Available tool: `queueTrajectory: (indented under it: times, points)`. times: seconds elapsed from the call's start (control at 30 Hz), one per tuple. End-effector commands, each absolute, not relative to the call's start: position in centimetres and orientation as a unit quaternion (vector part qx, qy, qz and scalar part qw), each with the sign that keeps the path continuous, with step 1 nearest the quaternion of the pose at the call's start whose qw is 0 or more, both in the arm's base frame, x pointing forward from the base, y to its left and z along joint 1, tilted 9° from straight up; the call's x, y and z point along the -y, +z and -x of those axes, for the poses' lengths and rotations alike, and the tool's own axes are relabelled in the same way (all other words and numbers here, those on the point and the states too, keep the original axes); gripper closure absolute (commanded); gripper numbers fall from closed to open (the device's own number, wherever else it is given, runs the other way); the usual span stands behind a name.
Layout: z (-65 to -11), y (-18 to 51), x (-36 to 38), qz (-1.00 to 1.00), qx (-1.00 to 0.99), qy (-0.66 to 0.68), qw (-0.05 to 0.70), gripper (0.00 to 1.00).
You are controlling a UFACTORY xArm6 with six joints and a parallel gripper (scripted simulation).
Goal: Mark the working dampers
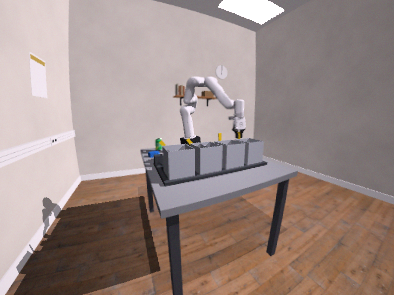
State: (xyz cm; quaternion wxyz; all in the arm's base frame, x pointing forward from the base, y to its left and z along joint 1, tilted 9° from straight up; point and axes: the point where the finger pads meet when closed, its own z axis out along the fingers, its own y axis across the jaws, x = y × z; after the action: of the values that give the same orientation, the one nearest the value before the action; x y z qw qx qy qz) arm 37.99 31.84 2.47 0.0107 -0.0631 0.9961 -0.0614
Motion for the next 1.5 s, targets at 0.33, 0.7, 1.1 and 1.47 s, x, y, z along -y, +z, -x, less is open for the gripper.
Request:
queueTrajectory:
  times: [0.33,0.7,1.1,1.47]
  points:
    - [-38.0,5.4,-32.3,0.063,-0.996,-0.06,0.013,0.61]
    - [-37.9,9.1,-32.7,0.063,-0.996,-0.06,0.013,0.61]
    - [-37.9,10.4,-32.9,0.063,-0.996,-0.06,0.013,0.61]
    - [-44.9,11.7,-34.4,0.063,-0.995,-0.071,0.013,0.61]
